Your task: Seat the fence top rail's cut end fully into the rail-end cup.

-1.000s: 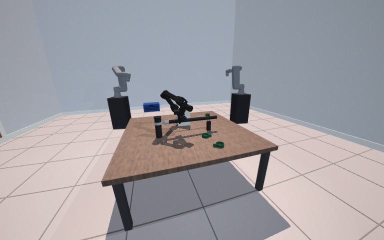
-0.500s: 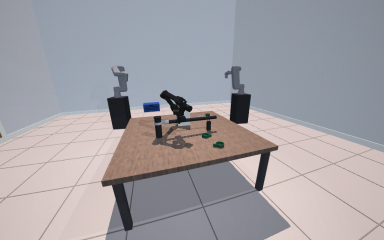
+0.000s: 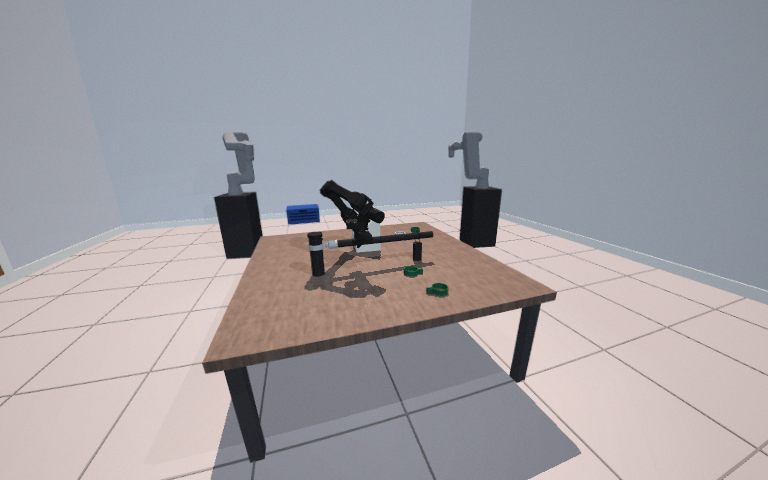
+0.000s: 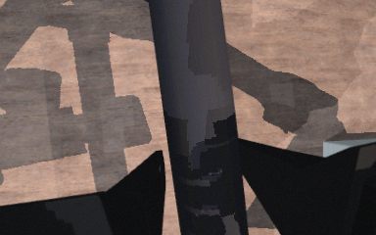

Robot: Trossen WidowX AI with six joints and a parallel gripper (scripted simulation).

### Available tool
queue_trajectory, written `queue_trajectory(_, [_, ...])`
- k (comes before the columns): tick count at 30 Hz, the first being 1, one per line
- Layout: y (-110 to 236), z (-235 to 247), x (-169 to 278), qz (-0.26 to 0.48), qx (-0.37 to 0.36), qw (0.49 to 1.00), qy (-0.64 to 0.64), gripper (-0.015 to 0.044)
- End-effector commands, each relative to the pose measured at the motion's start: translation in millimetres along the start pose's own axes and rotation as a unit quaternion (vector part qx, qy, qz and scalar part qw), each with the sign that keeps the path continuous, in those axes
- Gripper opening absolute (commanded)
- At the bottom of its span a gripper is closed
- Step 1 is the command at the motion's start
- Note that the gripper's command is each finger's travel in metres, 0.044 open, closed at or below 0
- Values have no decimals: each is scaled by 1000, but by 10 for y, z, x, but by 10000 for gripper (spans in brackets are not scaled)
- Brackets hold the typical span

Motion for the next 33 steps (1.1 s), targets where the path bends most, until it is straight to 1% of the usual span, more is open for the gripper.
queue_trajectory(1, [70, -8, 48, 1, 0, 1000, 1, 341])
queue_trajectory(5, [248, -37, 154, 2, 0, 1000, 2, 440])
queue_trajectory(10, [462, -92, 276, 2, 1, 1000, 2, 440])
queue_trajectory(16, [479, -100, 242, 4, -7, 1000, 4, 440])
queue_trajectory(21, [833, -176, 220, 29, -40, 999, 14, 440])
queue_trajectory(33, [848, -180, 218, 31, -41, 999, 14, 440])
Point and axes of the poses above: the point midway between the two fingers, 35 mm back from their tips, its own y axis back along the fingers, its own z axis across the jaws, x = y × z, the point moved 5 cm from there along y, back along the fingers, and after that the axes turned 12 degrees about -y, right-handed, at the moved point
